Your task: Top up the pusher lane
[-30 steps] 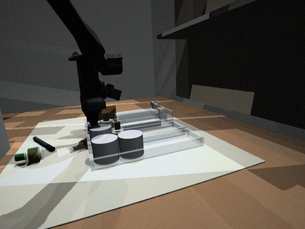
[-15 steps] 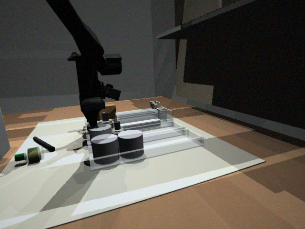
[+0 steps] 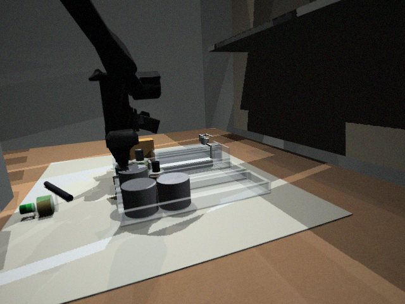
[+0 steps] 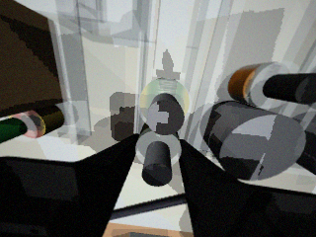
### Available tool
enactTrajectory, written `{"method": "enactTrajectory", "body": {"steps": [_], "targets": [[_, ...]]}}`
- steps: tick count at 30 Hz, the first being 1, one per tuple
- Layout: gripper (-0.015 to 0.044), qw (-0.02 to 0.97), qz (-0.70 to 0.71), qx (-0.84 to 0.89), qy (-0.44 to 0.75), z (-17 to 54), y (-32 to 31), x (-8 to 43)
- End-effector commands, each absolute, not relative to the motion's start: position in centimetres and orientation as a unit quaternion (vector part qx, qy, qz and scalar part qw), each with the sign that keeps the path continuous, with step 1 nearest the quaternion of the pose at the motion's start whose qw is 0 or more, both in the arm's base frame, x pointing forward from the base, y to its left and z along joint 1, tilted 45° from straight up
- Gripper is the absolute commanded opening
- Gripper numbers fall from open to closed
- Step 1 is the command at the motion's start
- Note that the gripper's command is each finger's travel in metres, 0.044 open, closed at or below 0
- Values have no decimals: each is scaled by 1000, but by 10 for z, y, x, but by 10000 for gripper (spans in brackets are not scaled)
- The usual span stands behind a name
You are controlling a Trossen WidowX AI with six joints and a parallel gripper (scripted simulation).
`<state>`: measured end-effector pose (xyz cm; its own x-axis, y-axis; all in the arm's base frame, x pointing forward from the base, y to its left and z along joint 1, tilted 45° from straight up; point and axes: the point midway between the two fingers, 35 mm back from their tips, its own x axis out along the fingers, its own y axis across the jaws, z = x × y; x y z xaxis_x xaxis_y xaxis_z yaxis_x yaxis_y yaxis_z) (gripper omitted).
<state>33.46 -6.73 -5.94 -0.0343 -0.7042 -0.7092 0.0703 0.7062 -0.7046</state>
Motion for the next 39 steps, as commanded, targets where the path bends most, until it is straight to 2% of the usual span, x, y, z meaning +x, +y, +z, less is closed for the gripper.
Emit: {"method": "enactTrajectory", "body": {"steps": [1,4,15,30,39], "targets": [[0,651,-299,-241,654,-59,-67,334],[0,651,-299,-241,654,-59,-67,334],[285,652,-299,-241,654,-59,-67,334],[285,652,-298,-241,654,-46,-52,334],[285,651,-298,-241,655,-47,-49,308]]}}
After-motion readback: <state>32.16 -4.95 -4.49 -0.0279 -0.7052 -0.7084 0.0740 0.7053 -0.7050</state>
